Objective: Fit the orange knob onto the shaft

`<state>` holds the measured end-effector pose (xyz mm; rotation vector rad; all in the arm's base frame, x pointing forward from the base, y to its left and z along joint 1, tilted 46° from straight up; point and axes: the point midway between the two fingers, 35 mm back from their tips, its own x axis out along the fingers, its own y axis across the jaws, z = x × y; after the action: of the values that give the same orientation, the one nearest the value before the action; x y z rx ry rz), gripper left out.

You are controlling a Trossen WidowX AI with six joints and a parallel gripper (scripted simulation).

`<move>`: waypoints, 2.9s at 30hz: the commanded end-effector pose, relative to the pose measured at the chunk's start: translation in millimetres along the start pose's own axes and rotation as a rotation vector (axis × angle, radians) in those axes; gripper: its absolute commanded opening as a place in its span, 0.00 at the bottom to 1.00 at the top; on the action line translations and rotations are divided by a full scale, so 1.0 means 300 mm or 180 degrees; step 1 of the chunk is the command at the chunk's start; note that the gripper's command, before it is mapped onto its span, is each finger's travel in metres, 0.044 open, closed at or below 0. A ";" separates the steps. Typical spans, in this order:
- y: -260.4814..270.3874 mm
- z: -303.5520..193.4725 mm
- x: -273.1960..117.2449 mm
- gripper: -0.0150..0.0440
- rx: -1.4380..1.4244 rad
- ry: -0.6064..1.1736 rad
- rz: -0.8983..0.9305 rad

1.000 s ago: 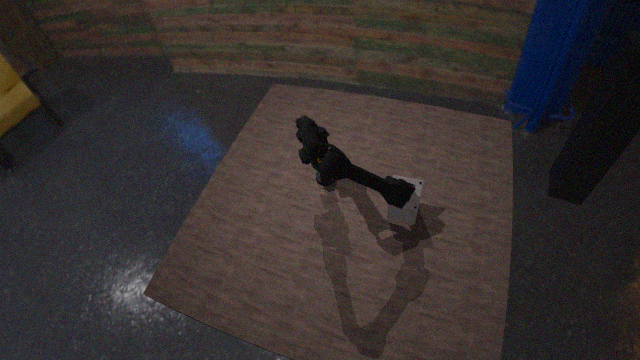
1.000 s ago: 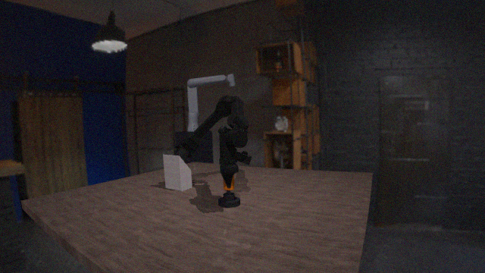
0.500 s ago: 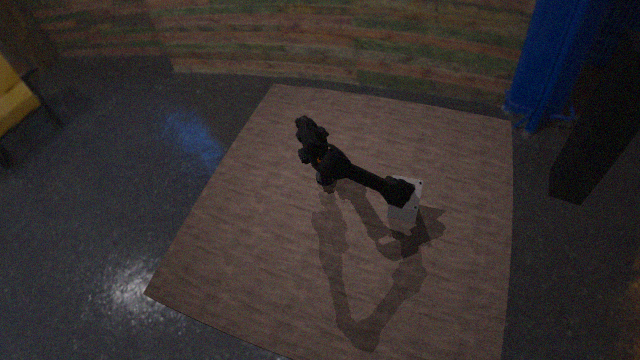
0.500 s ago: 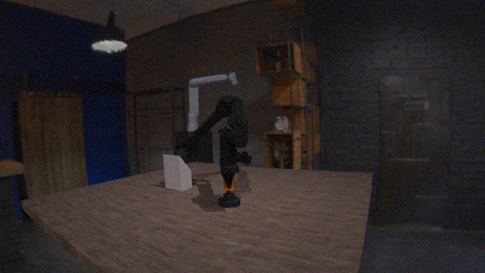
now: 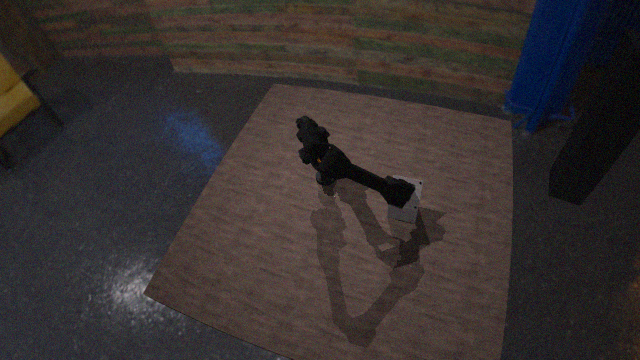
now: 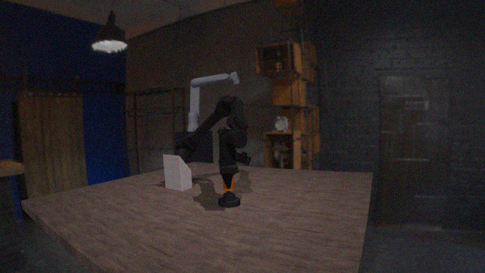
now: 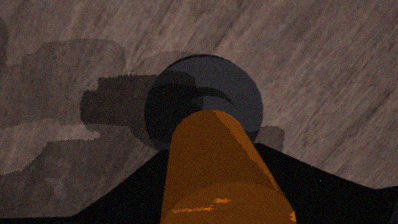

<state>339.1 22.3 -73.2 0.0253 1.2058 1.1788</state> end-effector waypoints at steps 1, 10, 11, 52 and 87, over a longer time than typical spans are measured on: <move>-0.001 0.000 0.001 0.25 0.0004 -0.0011 -0.0010; -0.001 0.000 0.003 0.25 -0.0111 -0.0011 -0.0010; -0.001 0.000 0.003 0.25 -0.0111 -0.0011 -0.0010; -0.008 0.009 -0.021 0.25 -0.0163 -0.0011 -0.0011; -0.002 0.012 -0.021 0.25 -0.0162 -0.0011 -0.0011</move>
<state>339.4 21.5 -70.3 -0.0042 1.1795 1.2101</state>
